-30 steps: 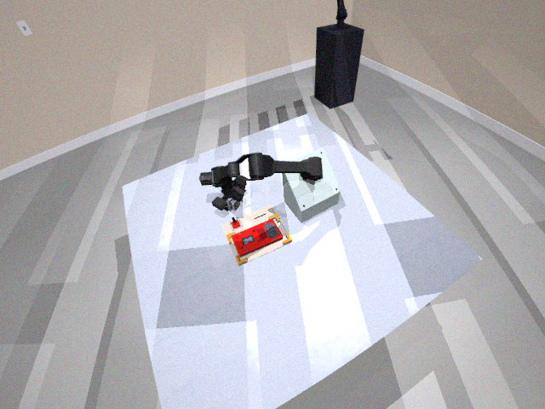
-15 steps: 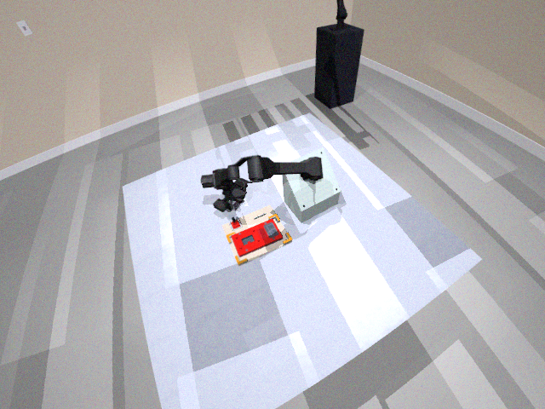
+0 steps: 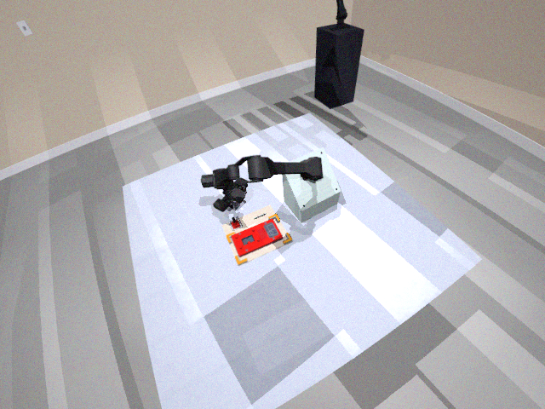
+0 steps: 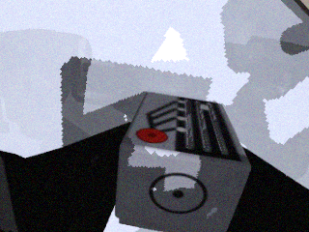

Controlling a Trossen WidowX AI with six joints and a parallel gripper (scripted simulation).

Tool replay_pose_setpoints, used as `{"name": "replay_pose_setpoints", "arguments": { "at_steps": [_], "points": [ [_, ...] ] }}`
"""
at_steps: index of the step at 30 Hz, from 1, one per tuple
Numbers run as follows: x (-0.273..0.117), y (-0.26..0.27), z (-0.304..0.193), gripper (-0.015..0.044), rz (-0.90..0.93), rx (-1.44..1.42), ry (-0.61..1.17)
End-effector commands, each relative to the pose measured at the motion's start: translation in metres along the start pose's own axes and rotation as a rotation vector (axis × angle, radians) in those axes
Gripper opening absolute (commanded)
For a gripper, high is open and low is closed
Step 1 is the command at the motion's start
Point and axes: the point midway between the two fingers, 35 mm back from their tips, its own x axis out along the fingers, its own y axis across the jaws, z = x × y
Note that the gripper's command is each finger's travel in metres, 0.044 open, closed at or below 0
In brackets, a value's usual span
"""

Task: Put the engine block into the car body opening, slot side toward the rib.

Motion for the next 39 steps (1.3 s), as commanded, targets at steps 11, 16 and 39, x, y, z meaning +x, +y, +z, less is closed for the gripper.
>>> {"name": "replay_pose_setpoints", "arguments": {
  "at_steps": [11,16,39],
  "points": [
    [-0.04,-0.001,-0.005,0.0,-0.001,0.0,0.009],
    [-0.056,-0.001,-0.005,0.0,0.0,0.0,0.011],
    [-0.13,0.007,0.001,0.0,0.001,-0.001,0.008]
  ]
}}
